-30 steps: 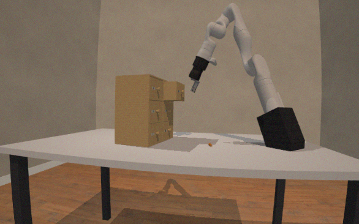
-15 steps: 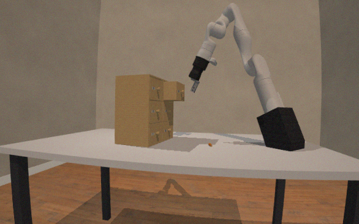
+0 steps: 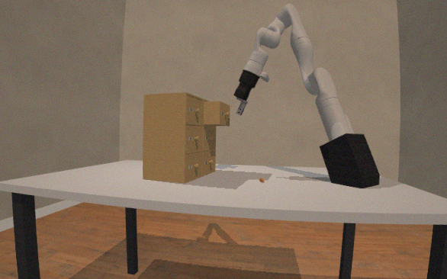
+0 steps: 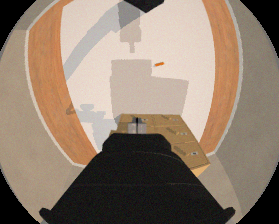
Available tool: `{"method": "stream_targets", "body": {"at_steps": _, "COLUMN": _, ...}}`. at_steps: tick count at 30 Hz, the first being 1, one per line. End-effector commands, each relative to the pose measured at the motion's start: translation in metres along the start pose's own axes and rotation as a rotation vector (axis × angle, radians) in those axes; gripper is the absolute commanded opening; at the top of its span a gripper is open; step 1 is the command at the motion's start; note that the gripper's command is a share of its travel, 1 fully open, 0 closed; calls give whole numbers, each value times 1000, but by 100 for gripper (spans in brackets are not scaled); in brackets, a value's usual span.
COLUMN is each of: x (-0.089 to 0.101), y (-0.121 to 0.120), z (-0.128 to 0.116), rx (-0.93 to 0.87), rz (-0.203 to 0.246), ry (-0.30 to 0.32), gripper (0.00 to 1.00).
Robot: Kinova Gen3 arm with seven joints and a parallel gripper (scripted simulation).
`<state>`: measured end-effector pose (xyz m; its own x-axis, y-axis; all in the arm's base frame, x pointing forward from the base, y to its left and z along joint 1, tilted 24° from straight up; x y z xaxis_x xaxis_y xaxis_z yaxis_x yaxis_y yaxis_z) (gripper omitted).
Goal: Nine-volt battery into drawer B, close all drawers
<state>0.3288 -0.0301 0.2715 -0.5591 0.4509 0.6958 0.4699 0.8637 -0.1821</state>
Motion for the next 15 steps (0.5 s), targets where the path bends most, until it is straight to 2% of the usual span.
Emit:
{"method": "stream_targets", "body": {"at_steps": 1, "x": -1, "y": 0, "z": -2, "rx": -1, "rz": 0, "ry": -1, "gripper": 0}}
{"method": "stream_targets", "body": {"at_steps": 15, "x": -6, "y": 2, "z": -14, "rx": -1, "rz": 0, "ry": -1, "gripper": 0}}
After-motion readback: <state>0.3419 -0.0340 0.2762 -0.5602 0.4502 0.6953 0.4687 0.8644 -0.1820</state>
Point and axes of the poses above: the point where the finger pads meet when closed, its own x axis back along the fingers, its own y axis across the jaws, z = x × y, the point moved 6 cm from there along x, back along the fingers, and after that the axes turned 8 degrees about -x, right-handed, at the moved point
